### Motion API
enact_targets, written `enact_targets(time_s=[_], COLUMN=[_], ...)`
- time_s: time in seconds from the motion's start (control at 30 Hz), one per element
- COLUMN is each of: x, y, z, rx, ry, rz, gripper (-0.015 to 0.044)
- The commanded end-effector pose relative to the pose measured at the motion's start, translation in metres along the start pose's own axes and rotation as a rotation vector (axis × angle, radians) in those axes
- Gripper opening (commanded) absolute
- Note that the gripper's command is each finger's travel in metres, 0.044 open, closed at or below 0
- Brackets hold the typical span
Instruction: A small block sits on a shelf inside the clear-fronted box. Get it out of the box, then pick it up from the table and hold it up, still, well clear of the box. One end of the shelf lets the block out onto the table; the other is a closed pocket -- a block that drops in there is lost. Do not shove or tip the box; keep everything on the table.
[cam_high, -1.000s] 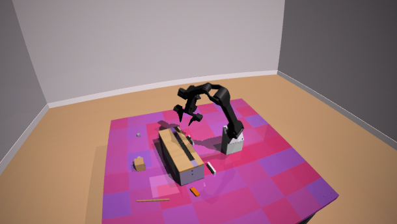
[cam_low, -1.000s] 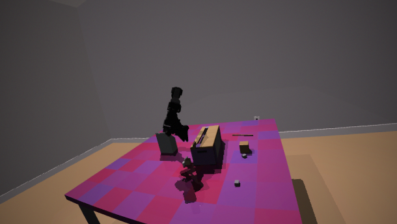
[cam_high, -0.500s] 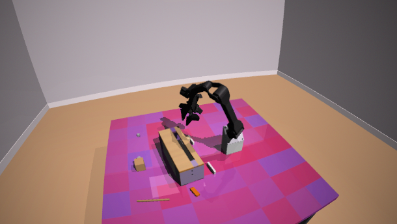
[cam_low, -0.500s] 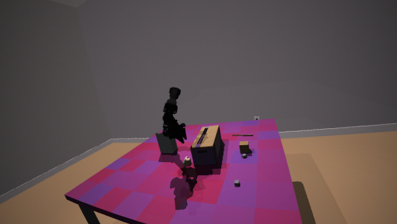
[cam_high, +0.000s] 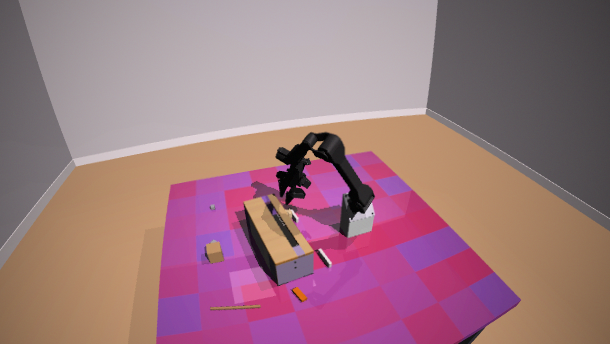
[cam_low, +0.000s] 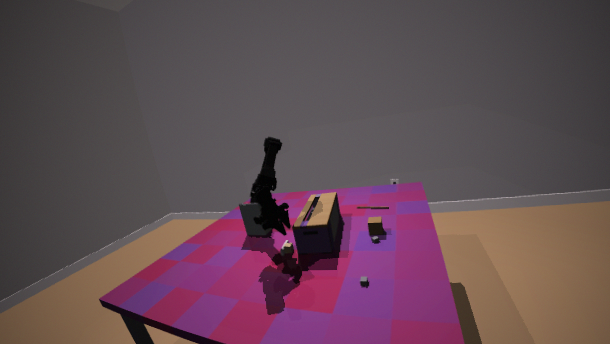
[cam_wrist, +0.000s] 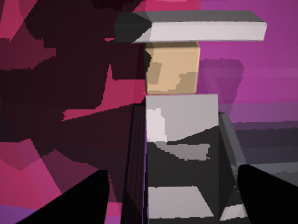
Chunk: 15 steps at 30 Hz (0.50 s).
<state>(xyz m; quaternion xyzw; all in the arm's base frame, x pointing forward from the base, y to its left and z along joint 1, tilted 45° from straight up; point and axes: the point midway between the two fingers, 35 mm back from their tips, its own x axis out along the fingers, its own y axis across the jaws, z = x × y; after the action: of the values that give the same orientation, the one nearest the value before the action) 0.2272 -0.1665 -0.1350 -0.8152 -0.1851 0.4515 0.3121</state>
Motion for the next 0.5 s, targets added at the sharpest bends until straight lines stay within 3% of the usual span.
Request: enact_targets(time_s=[0.0, 0.47], x=[0.024, 0.038], y=[-0.006, -0.005], z=[0.015, 0.02], rx=[0.014, 0.014], ry=[0.004, 0.003], rz=[-0.012, -0.011], gripper=[0.0285, 0.0285])
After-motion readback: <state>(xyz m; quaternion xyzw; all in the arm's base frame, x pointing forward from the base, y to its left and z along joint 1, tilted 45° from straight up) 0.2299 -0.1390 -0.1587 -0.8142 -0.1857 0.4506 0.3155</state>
